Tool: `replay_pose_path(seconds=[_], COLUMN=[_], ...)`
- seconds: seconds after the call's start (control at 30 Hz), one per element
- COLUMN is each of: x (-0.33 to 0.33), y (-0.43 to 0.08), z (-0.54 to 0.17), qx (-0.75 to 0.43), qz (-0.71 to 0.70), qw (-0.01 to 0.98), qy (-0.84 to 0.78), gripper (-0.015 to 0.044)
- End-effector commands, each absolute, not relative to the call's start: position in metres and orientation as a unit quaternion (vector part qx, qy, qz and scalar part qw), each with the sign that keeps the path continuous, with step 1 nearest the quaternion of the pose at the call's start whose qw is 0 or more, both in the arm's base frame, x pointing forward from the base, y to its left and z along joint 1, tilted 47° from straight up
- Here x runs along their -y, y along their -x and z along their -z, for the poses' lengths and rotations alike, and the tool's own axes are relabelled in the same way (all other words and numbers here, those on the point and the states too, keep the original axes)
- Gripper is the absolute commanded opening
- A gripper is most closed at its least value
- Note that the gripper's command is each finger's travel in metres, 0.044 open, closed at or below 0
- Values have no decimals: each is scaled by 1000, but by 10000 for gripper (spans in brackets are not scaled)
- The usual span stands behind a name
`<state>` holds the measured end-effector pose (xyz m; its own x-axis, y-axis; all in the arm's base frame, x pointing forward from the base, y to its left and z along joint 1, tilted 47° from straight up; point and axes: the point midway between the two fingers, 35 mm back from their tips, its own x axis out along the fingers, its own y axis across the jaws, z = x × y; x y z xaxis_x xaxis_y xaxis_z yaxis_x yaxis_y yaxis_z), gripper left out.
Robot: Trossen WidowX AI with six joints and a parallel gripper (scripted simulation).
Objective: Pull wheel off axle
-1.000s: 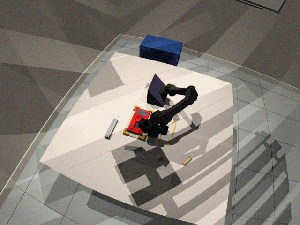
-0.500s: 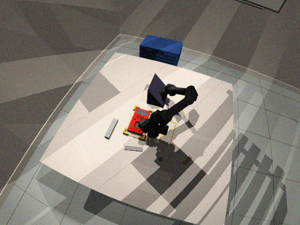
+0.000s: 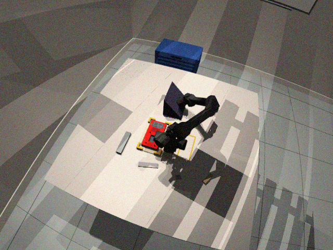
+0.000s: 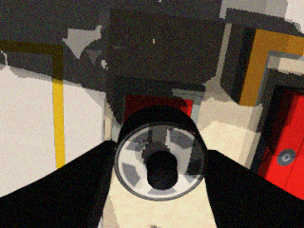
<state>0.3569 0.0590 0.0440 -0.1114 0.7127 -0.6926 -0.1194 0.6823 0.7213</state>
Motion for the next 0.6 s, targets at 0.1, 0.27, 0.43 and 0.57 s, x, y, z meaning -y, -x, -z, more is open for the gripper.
replay_pose_path(seconds=[0.1, 0.27, 0.43, 0.57], x=[-51, -50, -49, -48], y=[-358, -358, -358, -358], z=[-48, -49, -50, -51], qx=[-667, -667, -667, -666], qz=[-327, -327, -327, -327], qw=[631, 631, 631, 631], qy=[-224, -224, -225, -225], gripper=[0, 0, 0, 0])
